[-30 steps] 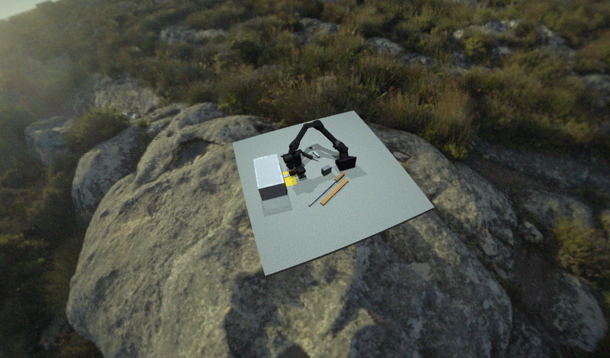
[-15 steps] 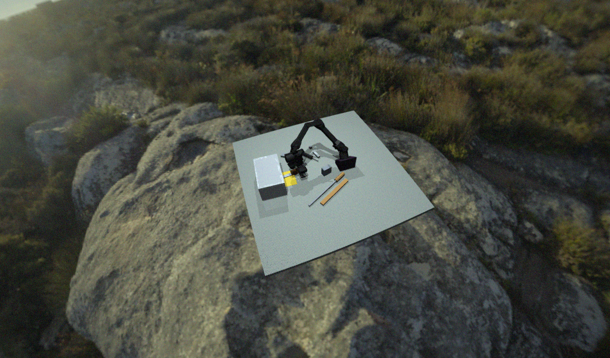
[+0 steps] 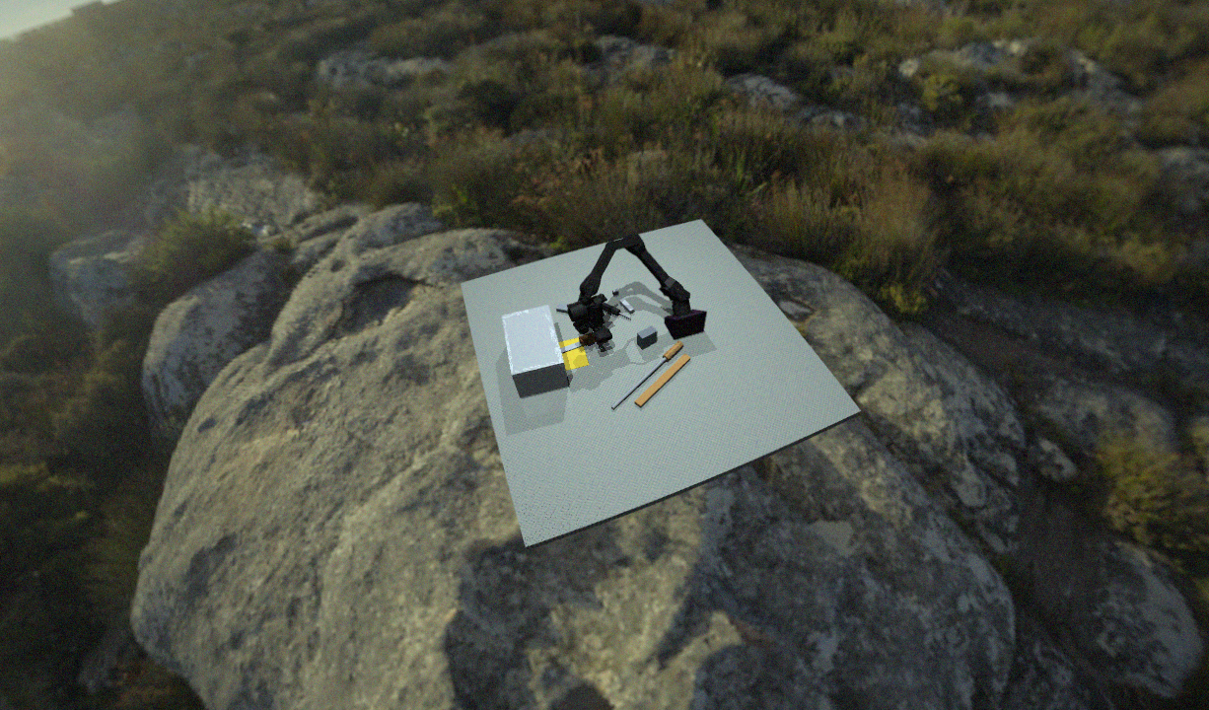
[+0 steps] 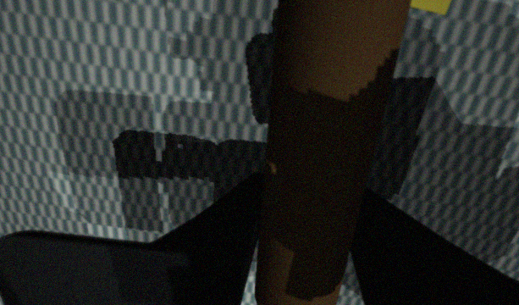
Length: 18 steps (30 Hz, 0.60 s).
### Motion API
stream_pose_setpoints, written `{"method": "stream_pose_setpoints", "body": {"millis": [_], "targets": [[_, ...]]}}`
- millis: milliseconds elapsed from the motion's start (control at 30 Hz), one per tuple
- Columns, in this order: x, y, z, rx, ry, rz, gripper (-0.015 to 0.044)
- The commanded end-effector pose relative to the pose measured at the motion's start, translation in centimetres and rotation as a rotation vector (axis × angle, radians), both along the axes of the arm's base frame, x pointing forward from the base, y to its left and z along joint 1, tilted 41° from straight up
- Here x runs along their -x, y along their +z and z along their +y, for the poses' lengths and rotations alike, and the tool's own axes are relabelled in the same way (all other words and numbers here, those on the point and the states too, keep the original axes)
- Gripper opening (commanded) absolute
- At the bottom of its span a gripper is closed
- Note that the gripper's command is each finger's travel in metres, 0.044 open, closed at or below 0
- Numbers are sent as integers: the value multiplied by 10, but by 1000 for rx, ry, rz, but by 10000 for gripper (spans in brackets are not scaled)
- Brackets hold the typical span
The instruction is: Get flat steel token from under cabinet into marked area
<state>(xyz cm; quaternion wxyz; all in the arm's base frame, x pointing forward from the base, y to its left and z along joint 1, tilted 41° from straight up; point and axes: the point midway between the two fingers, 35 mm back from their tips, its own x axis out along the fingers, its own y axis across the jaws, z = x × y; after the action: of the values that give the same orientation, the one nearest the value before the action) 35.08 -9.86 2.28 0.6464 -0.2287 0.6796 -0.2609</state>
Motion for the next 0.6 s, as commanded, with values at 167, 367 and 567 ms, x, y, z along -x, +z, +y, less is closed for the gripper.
{"method": "stream_pose_setpoints", "body": {"millis": [167, 367, 567], "targets": [[12, 0, 0, 0, -4, 2, 0], [18, 0, 1, 0, -4, 2, 0], [24, 0, 1, 0, -4, 3, 0]]}}
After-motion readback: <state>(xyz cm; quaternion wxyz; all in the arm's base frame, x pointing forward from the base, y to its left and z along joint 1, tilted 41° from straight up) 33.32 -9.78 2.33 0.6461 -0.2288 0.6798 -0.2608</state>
